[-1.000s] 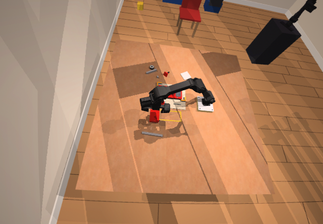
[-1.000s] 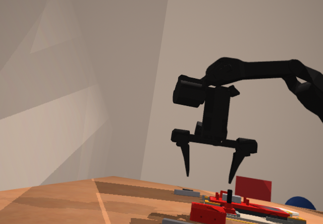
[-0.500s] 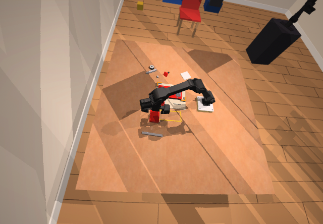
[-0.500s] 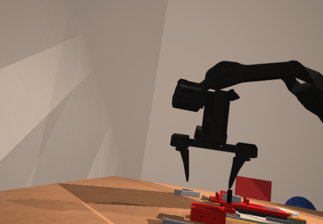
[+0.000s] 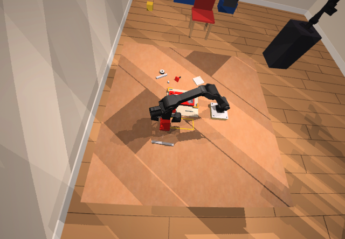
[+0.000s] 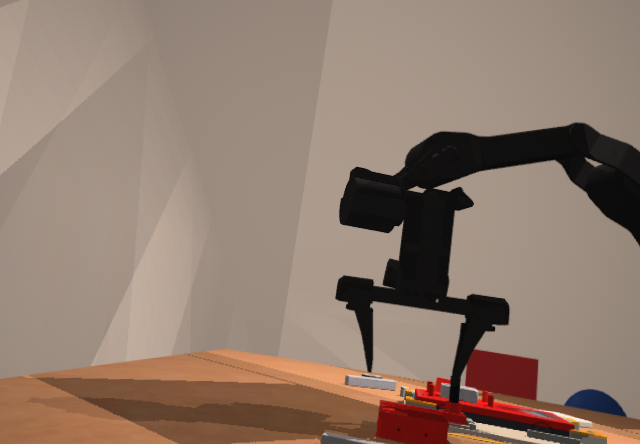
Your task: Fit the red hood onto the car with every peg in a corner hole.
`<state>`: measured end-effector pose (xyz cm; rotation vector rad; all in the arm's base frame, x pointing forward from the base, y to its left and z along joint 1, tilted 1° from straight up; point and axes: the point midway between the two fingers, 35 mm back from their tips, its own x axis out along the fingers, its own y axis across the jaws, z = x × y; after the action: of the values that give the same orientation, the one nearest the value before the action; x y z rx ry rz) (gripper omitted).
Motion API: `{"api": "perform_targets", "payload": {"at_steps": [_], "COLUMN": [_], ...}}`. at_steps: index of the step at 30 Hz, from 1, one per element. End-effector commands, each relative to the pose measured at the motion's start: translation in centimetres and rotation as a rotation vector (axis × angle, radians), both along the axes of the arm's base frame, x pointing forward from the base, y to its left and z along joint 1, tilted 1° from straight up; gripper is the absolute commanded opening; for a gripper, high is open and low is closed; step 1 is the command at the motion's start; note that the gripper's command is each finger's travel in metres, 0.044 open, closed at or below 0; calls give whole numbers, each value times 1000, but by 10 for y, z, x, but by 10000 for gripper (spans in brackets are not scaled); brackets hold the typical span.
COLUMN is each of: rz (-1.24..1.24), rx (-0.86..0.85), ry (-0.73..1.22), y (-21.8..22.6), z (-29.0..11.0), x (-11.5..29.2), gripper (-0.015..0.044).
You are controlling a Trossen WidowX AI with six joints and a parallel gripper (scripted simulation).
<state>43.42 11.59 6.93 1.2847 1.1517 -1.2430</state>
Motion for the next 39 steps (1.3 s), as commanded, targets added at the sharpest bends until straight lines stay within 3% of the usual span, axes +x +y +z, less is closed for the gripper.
{"api": "perform_targets", "payload": {"at_steps": [1,39], "rz": [-3,-3], "rx": [2,2], "ry": [4,5], "y": [1,1], "z": [-5,-33], "x": [-1,-3], "gripper": [440,440]}}
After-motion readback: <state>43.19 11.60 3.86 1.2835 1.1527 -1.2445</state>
